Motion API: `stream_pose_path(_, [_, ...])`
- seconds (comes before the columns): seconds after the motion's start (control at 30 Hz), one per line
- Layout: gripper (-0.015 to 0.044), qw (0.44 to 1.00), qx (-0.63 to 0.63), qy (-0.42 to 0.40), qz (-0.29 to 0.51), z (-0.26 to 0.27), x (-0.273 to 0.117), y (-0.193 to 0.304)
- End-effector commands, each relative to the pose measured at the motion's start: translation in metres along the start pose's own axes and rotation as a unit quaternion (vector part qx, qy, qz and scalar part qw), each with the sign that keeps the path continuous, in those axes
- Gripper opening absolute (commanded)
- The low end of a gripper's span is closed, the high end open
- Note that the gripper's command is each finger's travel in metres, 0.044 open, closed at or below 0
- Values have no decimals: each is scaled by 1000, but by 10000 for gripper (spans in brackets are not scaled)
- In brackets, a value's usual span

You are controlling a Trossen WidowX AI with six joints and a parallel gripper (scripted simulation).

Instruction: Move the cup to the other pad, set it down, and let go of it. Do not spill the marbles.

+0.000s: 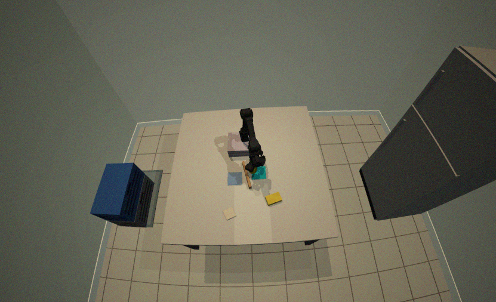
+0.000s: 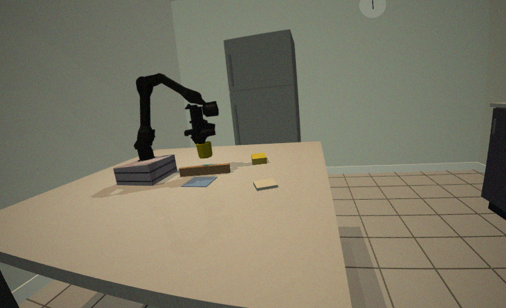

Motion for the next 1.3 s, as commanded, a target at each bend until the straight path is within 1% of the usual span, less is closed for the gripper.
stream_pose_path(0.0, [0, 1000, 2, -1, -2, 4, 0, -7])
stream_pose_path(0.7, [0, 1000, 2, -2, -3, 24, 0, -39])
stream_pose_path(1.27, [0, 1000, 2, -2, -3, 24, 30, -41])
Point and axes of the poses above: the point midway between the two fingers, 35 mm back from their tips, its own x axis out along the fingers, its own z axis across the jaws, y = z × x, the point moved 10 cm from there along -x, back along the fingers, and after that the axes turned 14 degrees about -x, right-handed, at the moved point
